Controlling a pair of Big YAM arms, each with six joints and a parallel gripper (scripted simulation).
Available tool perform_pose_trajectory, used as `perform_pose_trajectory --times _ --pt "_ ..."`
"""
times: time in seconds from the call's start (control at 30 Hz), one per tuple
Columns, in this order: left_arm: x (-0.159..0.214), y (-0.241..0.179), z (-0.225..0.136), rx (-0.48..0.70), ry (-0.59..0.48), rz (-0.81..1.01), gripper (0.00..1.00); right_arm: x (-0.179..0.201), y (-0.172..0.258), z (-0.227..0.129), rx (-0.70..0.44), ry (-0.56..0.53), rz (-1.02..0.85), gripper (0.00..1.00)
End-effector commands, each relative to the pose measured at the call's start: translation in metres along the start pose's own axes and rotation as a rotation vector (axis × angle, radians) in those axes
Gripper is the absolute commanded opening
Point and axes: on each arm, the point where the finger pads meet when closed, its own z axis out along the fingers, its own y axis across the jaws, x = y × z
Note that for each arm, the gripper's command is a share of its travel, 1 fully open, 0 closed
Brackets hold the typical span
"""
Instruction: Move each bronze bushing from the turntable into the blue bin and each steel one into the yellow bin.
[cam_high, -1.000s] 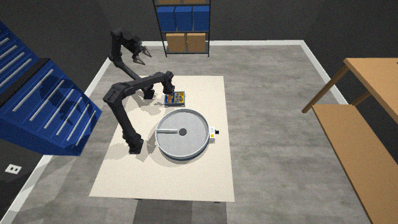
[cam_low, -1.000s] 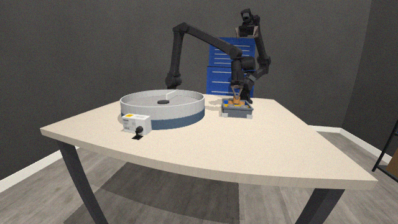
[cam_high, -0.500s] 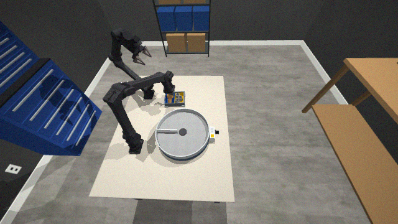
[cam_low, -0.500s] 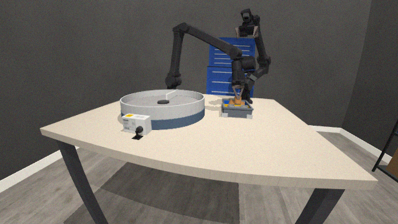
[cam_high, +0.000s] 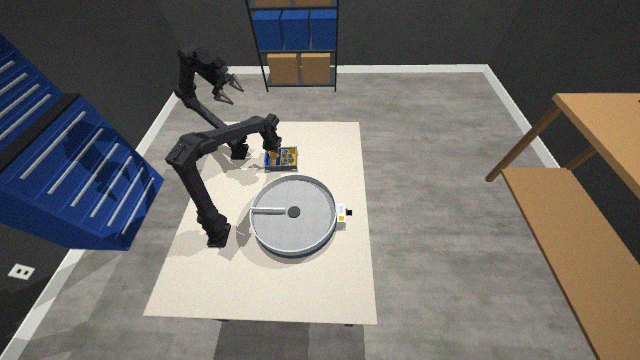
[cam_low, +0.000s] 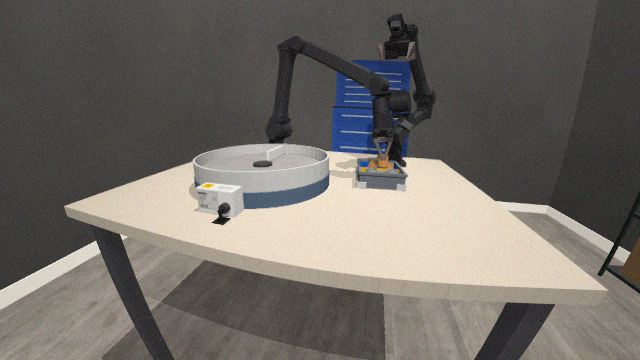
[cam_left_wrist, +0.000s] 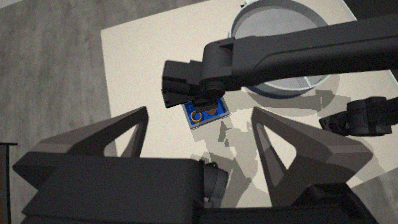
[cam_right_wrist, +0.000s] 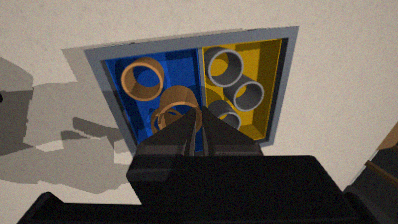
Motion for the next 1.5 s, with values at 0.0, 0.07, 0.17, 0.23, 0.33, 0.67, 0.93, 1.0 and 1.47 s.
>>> perform_pose_trajectory --times 0.0,0.07,0.17,0.23,0.33,0.67,0.93,1.0,1.47 --pt "-0.011 0.003 -0.023 -0.002 -0.059 -0.026 1.0 0.006 0.018 0.026 -0.02 0.035 -0.008 0.0" --pt "-0.011 0.003 -0.023 -0.002 -0.059 -0.026 1.0 0.009 0.021 0.034 -0.014 0.042 -0.008 0.0" --pt "-0.011 0.003 -0.023 -0.002 -0.059 -0.026 1.0 0.014 0.025 0.046 -0.009 0.054 -0.012 0.0" --pt "-0.011 0.003 -0.023 -0.002 -0.059 -0.026 1.0 0.016 0.027 0.05 -0.007 0.059 -0.019 0.0" --pt "-0.011 0.003 -0.023 -0.002 -0.059 -0.026 1.0 0.005 0.022 0.045 0.0 0.037 -0.019 0.0" --pt "-0.011 0.003 -0.023 -0.002 -0.059 -0.026 1.0 0.007 0.015 0.036 0.005 0.029 -0.012 0.0" --pt "-0.011 0.003 -0.023 -0.002 -0.059 -0.026 1.0 0.004 0.009 0.024 0.021 0.009 -0.004 0.0" --pt "-0.011 0.003 -0.023 -0.002 -0.059 -0.026 1.0 0.004 0.009 0.024 0.021 0.009 -0.004 0.0" --pt "-0.011 0.003 -0.023 -0.002 -0.059 -0.026 1.0 -0.018 0.009 -0.002 0.038 -0.04 0.003 0.18"
